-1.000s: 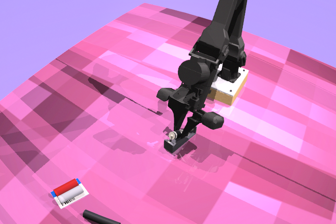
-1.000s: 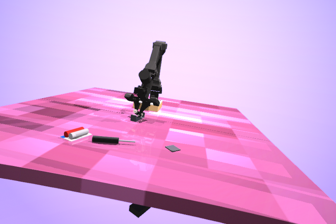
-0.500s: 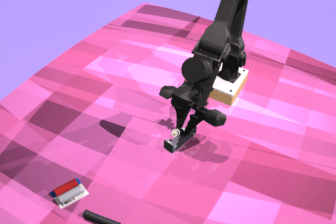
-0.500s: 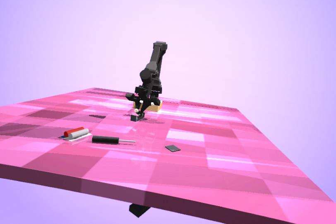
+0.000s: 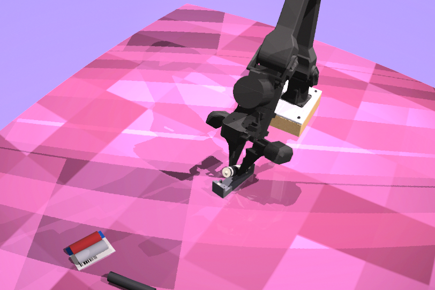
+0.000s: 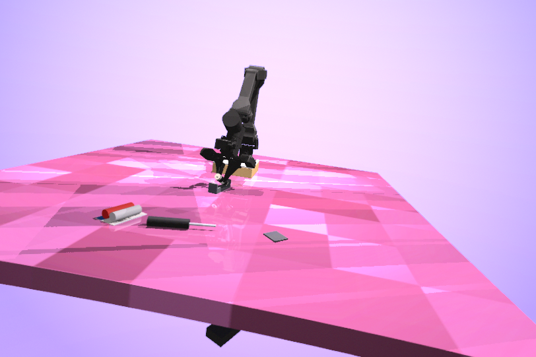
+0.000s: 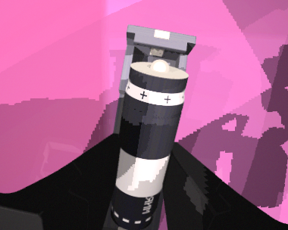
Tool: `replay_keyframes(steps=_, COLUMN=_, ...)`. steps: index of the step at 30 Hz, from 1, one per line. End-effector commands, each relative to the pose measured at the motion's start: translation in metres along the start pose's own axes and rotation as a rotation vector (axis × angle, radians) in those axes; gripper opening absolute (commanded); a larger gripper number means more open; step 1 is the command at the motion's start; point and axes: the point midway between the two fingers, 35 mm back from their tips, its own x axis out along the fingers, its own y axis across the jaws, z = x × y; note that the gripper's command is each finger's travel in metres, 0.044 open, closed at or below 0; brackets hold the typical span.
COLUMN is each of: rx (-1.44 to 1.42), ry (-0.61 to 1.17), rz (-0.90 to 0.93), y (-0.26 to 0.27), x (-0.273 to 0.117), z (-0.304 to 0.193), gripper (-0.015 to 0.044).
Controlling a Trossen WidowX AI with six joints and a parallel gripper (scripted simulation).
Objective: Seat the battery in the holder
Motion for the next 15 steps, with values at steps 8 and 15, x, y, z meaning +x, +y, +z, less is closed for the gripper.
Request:
replay_keyframes(steps=8, rx=0.000, ry=0.077, rz=0.000, y=-0.0001, x=0.0045, z=-0.0032, gripper=0.0065)
replay_keyframes(steps=15, rx=0.000, ry=0.117, rz=-0.002, y=-0.0001, x=0.0064, z=-0.0020, gripper=0.0065)
